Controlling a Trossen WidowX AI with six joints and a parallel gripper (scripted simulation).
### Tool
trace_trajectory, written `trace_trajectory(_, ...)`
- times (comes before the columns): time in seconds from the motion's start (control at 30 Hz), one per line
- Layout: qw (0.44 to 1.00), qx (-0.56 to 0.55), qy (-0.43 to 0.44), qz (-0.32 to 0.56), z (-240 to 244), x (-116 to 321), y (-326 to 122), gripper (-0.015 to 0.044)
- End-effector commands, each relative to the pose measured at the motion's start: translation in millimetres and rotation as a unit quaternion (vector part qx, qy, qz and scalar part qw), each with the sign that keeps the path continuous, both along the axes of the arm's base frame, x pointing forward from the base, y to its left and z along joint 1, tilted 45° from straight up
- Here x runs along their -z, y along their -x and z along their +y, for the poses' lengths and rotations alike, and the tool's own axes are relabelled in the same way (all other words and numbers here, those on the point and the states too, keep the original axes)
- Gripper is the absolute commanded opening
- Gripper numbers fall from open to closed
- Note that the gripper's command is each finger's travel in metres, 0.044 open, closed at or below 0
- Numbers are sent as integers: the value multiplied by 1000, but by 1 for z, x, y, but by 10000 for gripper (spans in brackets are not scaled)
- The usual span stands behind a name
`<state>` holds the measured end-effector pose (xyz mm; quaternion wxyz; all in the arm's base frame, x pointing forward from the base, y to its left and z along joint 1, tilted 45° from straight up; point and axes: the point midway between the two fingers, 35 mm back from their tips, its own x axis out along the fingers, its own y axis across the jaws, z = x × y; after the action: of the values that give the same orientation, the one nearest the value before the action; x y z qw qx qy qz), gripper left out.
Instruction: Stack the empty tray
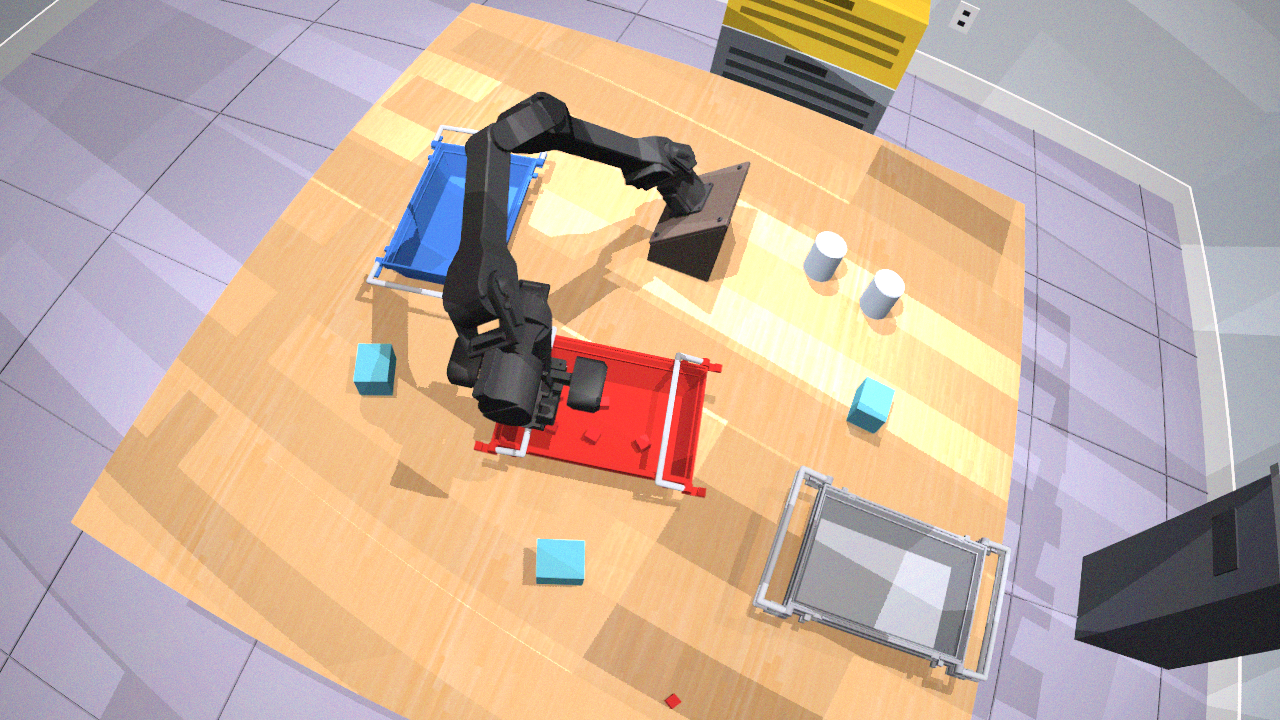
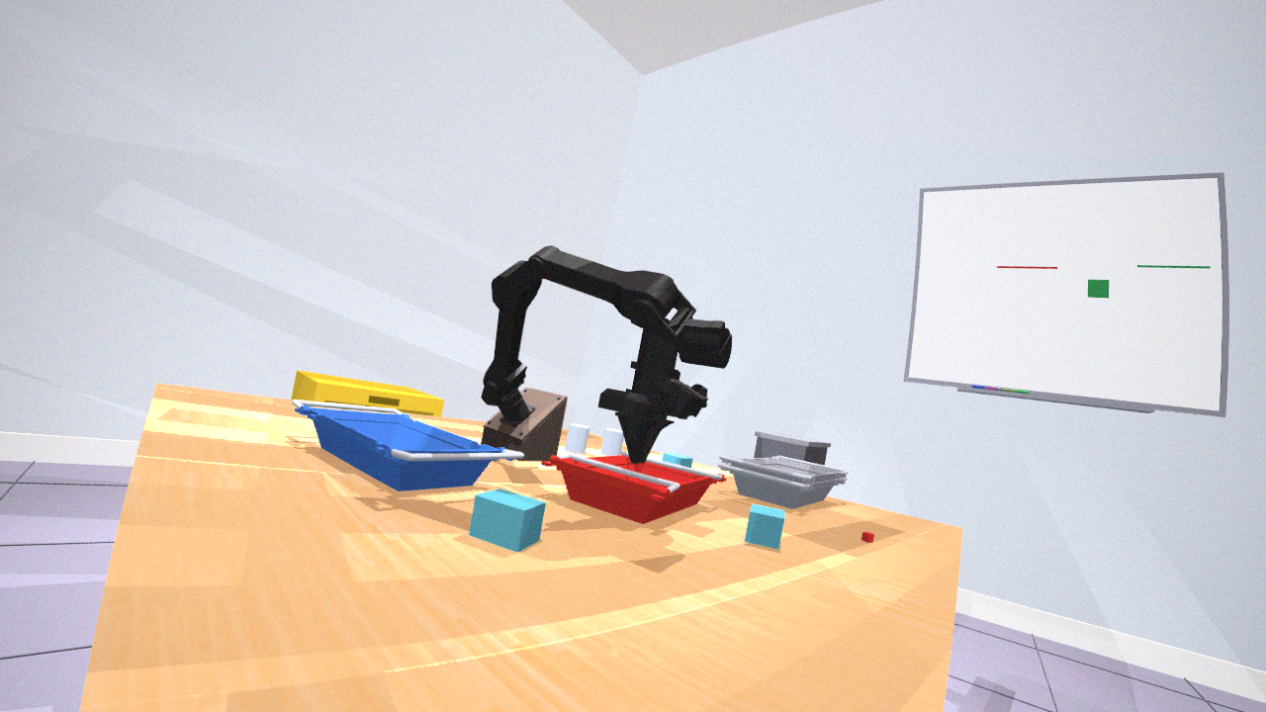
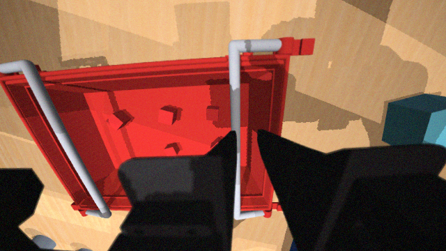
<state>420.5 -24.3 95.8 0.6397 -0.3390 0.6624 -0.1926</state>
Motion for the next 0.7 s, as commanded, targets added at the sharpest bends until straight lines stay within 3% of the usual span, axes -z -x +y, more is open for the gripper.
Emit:
trace_trajectory(0.0, 1000, 1, 2, -4, 10, -14, 0, 84)
trace_trajectory(0.67, 1000, -2, 0, -3, 6, -7, -1, 84)
